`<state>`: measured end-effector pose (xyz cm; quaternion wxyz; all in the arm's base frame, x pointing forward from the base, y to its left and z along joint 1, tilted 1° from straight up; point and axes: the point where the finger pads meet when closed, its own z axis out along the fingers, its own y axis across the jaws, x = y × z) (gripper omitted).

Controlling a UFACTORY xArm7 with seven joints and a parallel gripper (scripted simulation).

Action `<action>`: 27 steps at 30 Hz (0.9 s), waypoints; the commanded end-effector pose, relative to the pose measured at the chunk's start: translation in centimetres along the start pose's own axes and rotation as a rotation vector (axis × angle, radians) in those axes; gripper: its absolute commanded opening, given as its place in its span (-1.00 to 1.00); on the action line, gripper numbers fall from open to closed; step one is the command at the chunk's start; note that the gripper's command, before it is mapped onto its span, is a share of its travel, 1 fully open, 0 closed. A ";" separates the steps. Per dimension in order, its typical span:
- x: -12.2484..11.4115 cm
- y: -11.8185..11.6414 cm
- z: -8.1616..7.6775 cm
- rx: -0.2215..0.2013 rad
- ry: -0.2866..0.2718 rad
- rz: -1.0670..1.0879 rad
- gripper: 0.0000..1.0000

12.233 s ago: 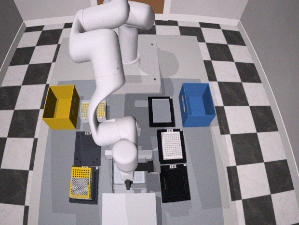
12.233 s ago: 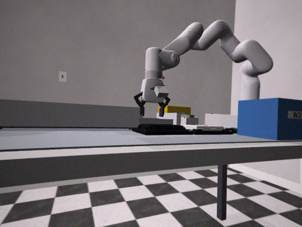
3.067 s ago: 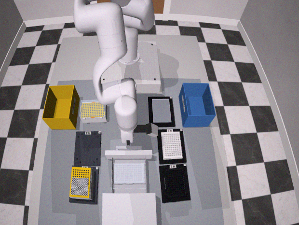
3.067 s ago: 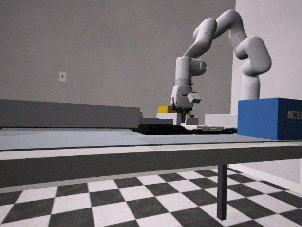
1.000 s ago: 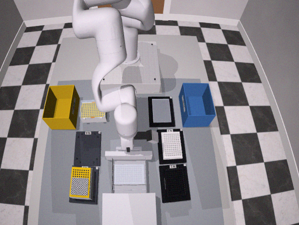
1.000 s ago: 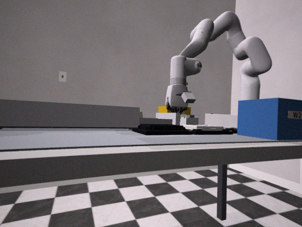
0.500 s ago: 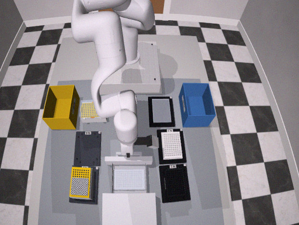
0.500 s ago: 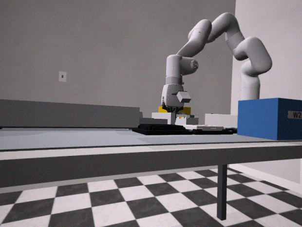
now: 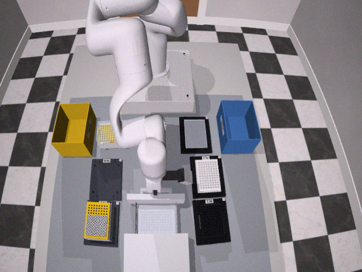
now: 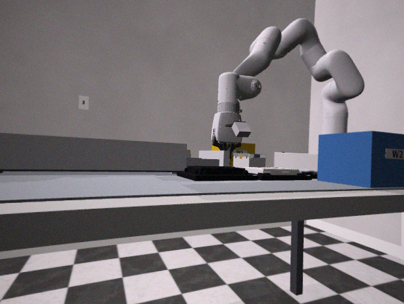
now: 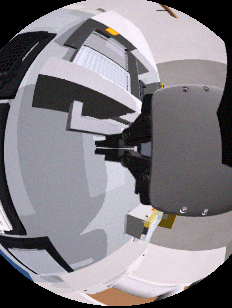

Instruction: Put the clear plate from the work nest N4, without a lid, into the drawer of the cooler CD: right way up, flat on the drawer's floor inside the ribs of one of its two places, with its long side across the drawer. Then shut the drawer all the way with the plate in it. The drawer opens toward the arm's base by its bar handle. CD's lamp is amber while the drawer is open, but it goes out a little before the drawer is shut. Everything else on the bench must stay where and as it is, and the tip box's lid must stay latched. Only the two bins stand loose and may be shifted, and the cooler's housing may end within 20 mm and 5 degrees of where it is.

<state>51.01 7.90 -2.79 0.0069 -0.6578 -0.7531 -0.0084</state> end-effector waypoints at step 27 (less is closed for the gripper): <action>0.0 4.3 -0.2 -0.005 0.000 0.000 -1.00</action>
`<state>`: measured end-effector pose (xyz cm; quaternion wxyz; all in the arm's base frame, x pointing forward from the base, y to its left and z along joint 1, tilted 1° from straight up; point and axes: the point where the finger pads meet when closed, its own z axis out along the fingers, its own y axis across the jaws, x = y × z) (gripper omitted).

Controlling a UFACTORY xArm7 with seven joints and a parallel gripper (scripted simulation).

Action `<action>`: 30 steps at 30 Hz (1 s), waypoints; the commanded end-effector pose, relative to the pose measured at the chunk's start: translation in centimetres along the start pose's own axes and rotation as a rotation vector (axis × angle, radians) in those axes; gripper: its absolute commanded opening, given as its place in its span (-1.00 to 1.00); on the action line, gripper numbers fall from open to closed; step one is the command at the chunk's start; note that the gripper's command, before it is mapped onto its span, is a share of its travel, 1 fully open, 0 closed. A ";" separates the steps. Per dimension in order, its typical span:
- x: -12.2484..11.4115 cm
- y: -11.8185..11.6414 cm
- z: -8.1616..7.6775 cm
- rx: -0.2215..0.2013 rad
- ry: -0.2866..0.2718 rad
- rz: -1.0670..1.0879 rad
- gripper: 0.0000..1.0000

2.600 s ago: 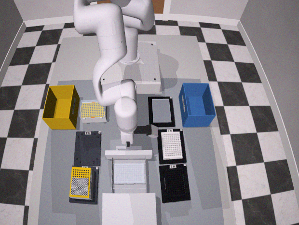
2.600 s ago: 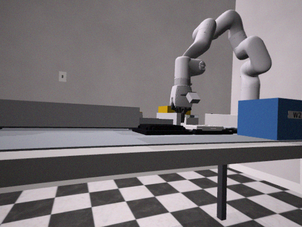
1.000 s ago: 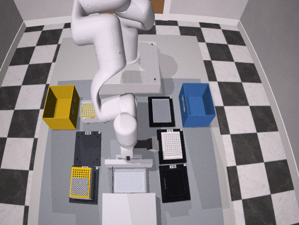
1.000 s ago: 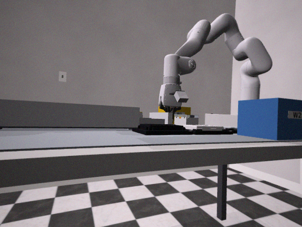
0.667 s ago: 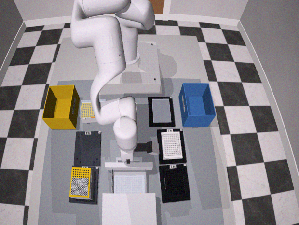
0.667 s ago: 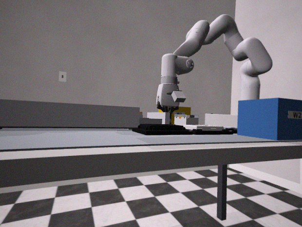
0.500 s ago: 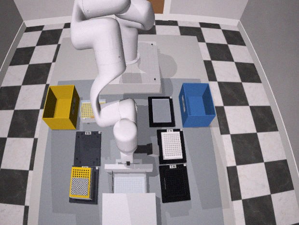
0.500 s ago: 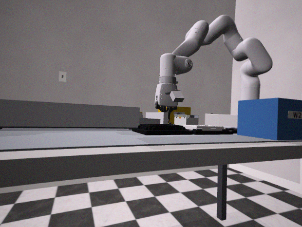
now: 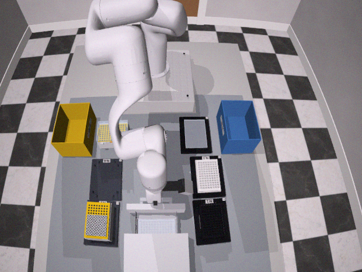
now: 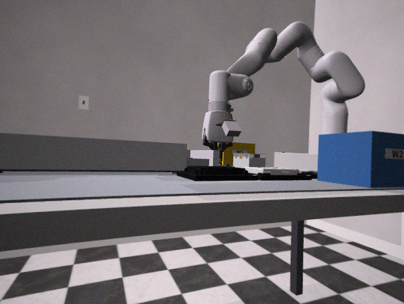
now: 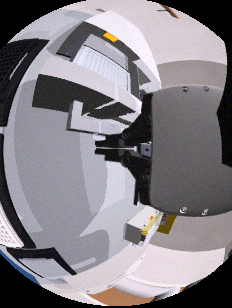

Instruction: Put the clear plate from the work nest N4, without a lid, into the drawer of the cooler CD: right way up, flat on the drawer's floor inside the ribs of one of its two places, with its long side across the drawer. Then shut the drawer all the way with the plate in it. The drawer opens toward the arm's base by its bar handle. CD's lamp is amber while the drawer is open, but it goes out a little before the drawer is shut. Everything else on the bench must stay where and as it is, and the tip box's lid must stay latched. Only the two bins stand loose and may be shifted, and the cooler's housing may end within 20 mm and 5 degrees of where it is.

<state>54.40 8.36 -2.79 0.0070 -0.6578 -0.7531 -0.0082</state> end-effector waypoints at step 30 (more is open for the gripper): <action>0.0 4.4 -0.2 -0.005 0.000 0.000 -1.00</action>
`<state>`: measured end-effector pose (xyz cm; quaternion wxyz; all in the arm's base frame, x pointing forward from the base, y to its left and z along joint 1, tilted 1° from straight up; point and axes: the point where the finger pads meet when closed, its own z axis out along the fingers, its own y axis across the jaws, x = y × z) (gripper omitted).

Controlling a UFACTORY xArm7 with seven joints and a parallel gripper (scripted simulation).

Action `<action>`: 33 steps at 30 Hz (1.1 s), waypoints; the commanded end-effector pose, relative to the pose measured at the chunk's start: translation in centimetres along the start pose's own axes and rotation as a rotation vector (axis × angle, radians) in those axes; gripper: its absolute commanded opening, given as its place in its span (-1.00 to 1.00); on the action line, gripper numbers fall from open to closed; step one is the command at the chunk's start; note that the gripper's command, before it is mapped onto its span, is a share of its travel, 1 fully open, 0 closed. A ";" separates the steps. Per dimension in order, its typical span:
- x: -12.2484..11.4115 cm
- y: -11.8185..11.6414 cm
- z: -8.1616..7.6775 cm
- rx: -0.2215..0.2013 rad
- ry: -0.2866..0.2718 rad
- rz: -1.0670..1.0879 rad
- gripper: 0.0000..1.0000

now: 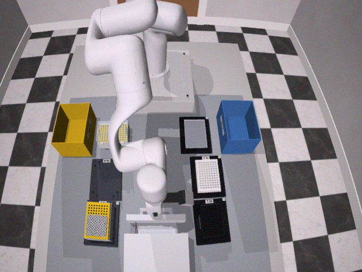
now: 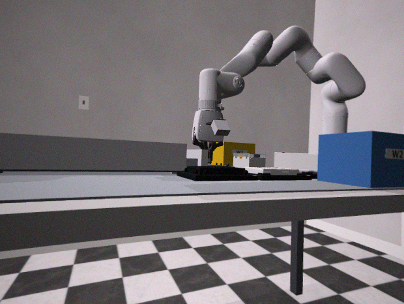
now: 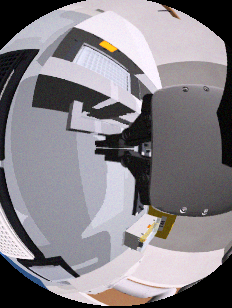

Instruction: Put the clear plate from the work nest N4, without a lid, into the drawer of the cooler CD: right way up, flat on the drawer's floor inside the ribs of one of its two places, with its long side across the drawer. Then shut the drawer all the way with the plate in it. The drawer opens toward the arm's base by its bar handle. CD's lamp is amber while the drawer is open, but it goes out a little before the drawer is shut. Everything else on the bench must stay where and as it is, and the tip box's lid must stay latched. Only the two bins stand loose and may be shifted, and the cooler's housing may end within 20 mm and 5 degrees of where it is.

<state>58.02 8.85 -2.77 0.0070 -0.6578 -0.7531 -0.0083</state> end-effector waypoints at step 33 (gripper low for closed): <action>0.0 4.9 -0.3 -0.006 0.000 0.000 -1.00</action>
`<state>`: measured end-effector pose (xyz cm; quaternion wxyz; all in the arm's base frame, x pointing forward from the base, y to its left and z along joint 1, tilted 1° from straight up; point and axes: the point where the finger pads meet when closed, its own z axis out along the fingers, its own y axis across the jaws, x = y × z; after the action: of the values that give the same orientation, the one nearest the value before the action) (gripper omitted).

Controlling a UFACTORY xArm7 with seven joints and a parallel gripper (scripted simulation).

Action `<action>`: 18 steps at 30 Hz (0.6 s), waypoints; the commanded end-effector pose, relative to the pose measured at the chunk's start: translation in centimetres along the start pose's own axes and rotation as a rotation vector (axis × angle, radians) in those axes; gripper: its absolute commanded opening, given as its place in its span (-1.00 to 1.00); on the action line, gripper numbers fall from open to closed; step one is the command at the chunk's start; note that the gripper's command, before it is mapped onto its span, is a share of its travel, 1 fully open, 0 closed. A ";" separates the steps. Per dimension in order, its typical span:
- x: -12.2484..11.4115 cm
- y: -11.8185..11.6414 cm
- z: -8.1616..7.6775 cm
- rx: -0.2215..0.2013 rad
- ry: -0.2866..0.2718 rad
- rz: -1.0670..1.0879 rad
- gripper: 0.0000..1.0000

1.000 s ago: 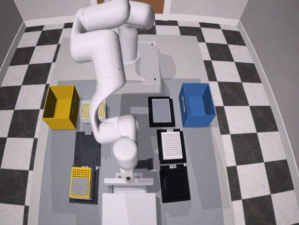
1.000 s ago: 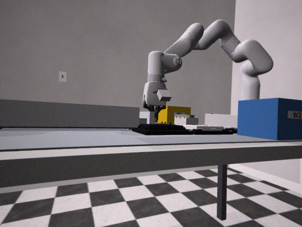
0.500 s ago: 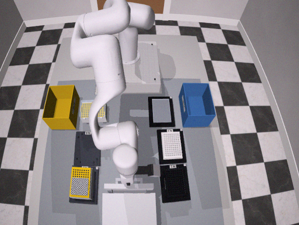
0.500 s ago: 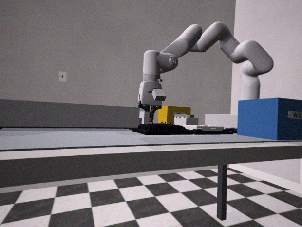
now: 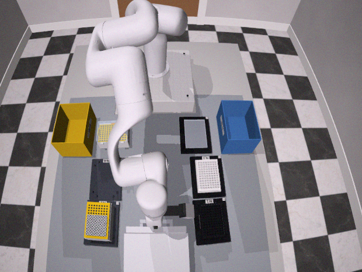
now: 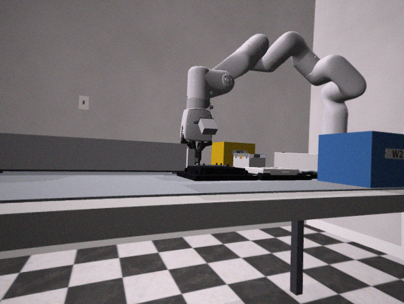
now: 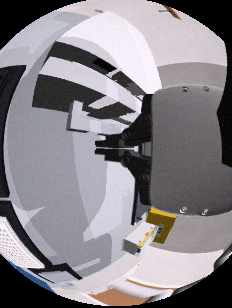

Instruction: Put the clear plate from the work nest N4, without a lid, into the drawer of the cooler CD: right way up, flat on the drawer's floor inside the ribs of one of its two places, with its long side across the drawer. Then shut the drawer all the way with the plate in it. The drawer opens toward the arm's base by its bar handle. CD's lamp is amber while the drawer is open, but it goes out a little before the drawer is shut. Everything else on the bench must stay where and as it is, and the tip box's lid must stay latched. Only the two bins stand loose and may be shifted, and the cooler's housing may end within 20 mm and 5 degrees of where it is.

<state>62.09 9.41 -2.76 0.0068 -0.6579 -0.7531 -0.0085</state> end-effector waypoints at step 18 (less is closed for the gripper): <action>0.0 1.4 -0.3 -0.005 0.000 0.000 -1.00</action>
<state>62.69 9.50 -3.04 0.0129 -0.6573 -0.7536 0.0004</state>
